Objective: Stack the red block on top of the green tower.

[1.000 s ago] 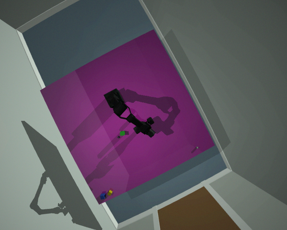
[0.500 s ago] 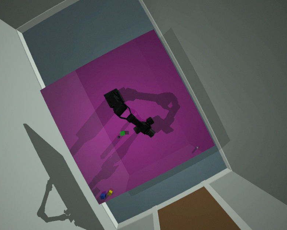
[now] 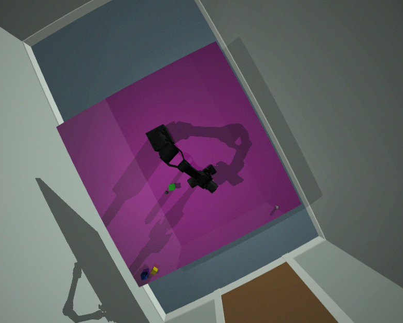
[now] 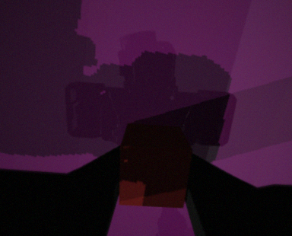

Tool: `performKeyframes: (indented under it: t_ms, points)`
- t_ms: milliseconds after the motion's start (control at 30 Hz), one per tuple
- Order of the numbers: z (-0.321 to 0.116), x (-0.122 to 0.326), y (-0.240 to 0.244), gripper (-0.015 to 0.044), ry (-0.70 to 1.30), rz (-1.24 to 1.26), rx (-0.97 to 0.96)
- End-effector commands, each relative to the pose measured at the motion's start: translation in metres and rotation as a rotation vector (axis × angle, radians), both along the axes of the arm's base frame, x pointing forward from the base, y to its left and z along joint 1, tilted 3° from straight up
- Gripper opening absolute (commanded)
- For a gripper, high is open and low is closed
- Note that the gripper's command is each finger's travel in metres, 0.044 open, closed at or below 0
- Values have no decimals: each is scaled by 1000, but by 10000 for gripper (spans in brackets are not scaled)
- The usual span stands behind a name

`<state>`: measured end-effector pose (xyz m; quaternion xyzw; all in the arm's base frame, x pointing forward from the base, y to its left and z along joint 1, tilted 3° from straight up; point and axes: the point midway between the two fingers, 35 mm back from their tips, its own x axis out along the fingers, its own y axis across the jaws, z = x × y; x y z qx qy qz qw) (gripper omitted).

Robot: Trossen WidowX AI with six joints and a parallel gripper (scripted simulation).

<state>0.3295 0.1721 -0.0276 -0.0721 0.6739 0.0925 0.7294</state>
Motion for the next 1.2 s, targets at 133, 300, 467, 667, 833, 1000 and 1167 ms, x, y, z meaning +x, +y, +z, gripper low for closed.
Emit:
performKeyframes:
  t_ms: [133, 300, 467, 667, 833, 1000, 1167]
  points:
    - [19, -1, -1, 0, -2, 5, -3]
    - [42, -3, -1, 0, -2, 5, -3]
    - [64, -4, -2, 0, -3, 5, -3]
    - [92, -6, -3, 0, -3, 5, -3]
    - [114, -8, -4, 0, -3, 5, -3]
    - [119, -8, -4, 0, -3, 5, -3]
    - [119, -8, -4, 0, -3, 5, -3]
